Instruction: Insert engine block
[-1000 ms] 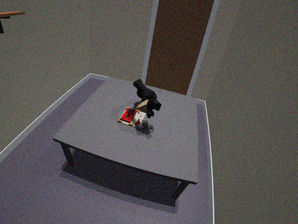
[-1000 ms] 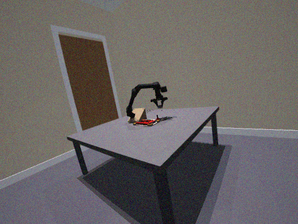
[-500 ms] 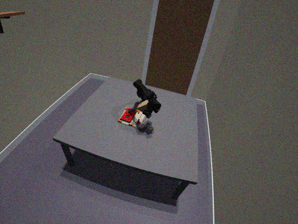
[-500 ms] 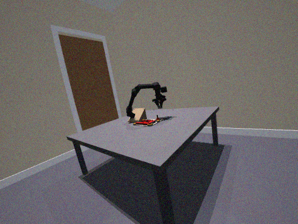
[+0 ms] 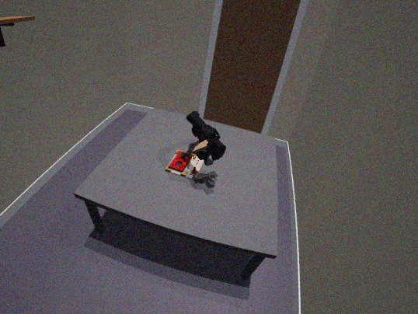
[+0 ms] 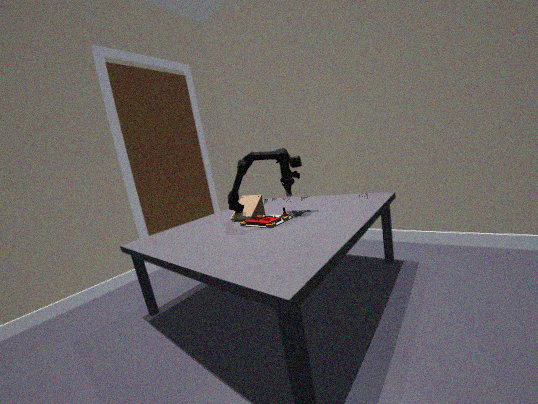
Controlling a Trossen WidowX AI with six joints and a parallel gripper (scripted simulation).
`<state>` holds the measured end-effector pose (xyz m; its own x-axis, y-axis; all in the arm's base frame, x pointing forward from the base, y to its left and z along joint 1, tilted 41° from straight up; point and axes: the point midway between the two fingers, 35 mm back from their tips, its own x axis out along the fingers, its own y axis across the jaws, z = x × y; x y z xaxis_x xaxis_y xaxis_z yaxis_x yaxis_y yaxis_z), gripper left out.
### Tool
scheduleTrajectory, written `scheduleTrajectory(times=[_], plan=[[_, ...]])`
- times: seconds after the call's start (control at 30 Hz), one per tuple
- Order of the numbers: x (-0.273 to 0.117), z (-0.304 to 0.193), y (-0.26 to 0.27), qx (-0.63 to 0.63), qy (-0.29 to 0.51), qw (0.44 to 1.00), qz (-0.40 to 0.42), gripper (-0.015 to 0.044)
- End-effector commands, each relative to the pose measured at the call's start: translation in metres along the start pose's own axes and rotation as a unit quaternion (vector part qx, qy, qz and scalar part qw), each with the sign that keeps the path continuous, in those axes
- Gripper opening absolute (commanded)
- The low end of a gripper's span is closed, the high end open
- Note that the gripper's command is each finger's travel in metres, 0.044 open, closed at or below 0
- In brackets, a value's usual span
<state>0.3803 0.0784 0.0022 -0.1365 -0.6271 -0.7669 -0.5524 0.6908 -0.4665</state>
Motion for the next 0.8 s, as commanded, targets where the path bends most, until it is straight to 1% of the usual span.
scheduleTrajectory(times=[0.0,0.37,0.77], plan=[[-0.0004,0.0,-0.0007,0.085,-0.002,0.996,-0.001,0.0],[0.0012,0.0,-0.0007,0.273,-0.002,0.962,-0.001,0.0],[0.0029,0.0,-0.0006,0.466,-0.003,0.885,0.0,0.0]])
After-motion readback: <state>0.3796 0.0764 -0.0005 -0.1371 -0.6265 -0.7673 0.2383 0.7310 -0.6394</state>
